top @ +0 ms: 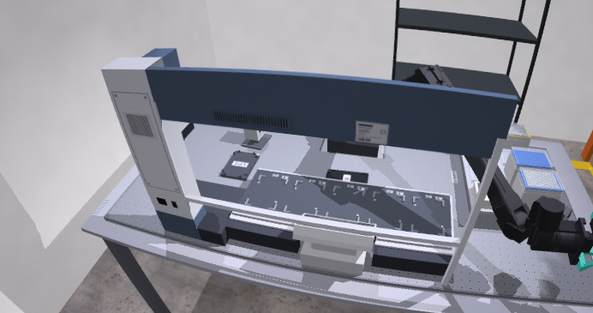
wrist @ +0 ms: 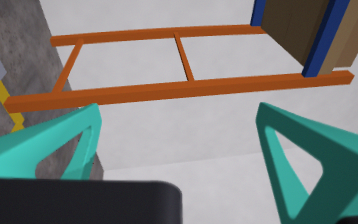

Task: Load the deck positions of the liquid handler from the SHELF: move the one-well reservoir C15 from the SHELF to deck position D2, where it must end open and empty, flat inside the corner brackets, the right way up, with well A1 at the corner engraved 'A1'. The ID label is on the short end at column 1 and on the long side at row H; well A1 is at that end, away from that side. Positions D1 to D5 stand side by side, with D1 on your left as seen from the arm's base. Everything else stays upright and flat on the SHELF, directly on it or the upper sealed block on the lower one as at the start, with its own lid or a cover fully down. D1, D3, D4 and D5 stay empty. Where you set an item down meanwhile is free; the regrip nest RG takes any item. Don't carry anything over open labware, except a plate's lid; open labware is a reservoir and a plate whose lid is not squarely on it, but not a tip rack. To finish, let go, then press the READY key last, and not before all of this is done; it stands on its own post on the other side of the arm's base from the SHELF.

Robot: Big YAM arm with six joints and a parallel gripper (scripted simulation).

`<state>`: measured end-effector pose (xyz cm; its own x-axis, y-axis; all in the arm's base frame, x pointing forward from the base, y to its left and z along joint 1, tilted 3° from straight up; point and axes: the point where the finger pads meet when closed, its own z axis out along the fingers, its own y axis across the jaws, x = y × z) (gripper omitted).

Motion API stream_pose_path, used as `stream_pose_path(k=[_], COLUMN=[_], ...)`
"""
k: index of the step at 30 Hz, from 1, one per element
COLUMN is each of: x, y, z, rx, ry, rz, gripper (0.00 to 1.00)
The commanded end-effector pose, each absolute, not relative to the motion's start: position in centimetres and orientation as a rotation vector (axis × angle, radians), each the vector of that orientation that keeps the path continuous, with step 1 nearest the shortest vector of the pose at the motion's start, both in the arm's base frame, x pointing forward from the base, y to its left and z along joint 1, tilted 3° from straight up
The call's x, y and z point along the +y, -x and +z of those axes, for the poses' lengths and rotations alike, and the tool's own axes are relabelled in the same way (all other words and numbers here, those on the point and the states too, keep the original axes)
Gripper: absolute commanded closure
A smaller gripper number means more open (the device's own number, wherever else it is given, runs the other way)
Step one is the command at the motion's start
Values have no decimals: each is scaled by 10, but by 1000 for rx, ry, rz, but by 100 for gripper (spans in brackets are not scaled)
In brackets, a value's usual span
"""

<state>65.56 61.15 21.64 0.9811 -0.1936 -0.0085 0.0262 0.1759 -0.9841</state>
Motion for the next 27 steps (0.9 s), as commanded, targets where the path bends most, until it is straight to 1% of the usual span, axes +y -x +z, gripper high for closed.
stream_pose_path(k=[1, 17, 18, 27], x=[611, 611, 604, 572], y=[-656, -656, -649, -620], z=[229, 229, 266, 261], rx=[132, 132, 130, 319], ry=[1375, 1375, 1331, 1313], rz=[-165, -165, -181, -163], gripper=[0, 0, 0, 0])
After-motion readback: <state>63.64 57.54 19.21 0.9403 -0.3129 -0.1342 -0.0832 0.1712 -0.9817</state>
